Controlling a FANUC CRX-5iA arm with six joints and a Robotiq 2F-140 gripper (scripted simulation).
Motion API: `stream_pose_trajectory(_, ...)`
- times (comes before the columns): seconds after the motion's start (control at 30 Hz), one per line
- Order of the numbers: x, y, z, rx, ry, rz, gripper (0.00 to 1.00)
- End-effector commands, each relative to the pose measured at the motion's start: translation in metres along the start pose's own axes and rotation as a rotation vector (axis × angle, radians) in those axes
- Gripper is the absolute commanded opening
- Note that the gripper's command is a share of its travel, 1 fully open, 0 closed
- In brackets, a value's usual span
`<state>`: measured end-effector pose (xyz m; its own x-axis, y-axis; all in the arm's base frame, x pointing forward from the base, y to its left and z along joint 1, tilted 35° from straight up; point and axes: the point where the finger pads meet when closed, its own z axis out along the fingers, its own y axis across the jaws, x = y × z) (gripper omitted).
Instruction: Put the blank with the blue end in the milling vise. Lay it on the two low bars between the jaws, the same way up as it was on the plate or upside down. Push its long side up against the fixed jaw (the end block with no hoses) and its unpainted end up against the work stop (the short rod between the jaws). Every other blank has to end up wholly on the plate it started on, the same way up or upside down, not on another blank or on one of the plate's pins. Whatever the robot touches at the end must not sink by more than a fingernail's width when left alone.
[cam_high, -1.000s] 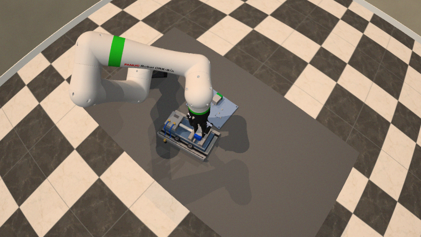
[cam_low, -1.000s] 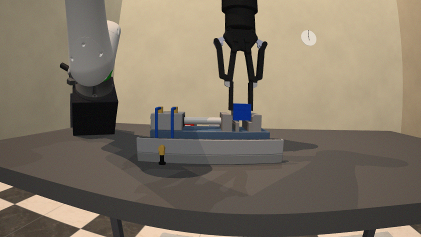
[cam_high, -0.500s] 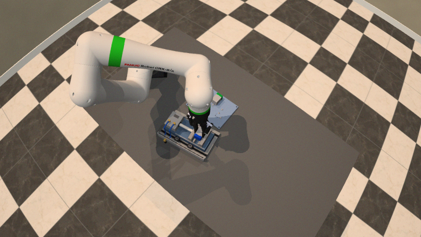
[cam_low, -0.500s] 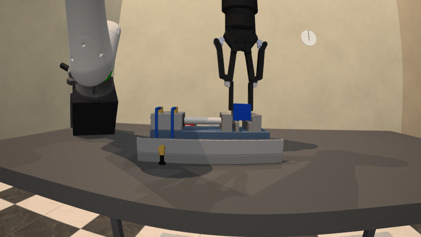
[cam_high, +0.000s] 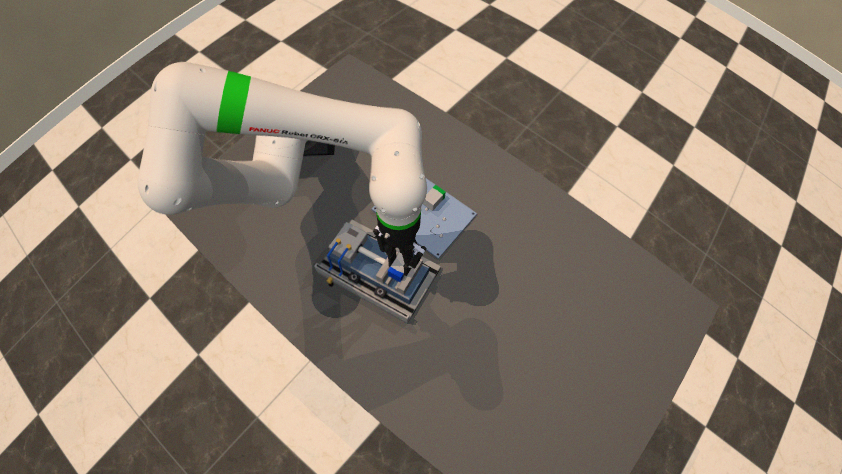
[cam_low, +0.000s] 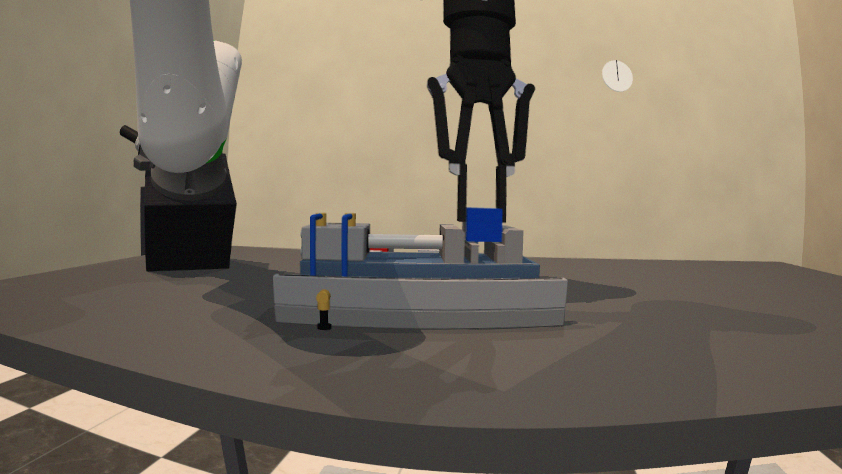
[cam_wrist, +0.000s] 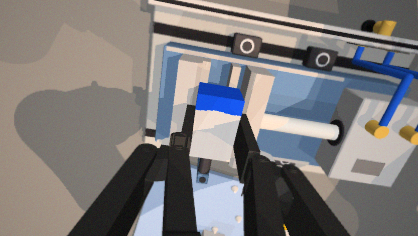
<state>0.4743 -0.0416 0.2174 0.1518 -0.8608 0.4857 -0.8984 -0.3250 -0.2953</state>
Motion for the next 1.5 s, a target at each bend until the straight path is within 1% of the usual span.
stream_pose_trajectory(0.0, 0.0001, -0.0006, -0.0005, 0.001, 0.0, 0.0, 0.1)
stream_pose_trajectory(1.13, 0.0002, -0.0005, 0.001, 0.001, 0.0, 0.0, 0.1)
stream_pose_trajectory(1.17, 0.0002, -0.0005, 0.001, 0.001, 0.0, 0.0, 1.0)
stream_pose_trajectory(1.47, 0.0002, -0.0005, 0.001, 0.001, 0.0, 0.0, 1.0)
